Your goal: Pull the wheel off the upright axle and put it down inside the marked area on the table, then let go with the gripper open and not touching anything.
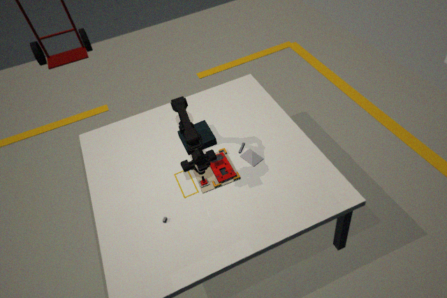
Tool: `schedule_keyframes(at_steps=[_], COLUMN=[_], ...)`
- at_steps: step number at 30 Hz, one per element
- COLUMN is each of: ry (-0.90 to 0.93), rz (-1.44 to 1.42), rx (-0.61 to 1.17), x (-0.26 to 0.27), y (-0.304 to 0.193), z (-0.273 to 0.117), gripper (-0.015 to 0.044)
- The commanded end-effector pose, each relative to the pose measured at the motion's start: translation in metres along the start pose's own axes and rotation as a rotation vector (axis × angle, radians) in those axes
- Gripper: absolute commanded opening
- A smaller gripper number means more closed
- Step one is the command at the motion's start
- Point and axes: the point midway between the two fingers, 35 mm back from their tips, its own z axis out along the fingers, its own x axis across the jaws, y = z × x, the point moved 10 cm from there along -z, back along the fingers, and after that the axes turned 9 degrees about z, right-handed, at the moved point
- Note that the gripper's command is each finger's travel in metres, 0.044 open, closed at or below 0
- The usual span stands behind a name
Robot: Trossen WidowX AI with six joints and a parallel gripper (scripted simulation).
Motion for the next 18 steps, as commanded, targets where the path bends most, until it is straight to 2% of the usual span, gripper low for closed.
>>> schedule_keyframes(at_steps=[1,18], ry=[-0.001,-0.009], rz=[0.000,0.003], rx=[0.003,-0.006], x=[-0.007,-0.085], y=[-0.001,-0.026], z=[0.002,-0.005], gripper=[0.0000,0.0000])
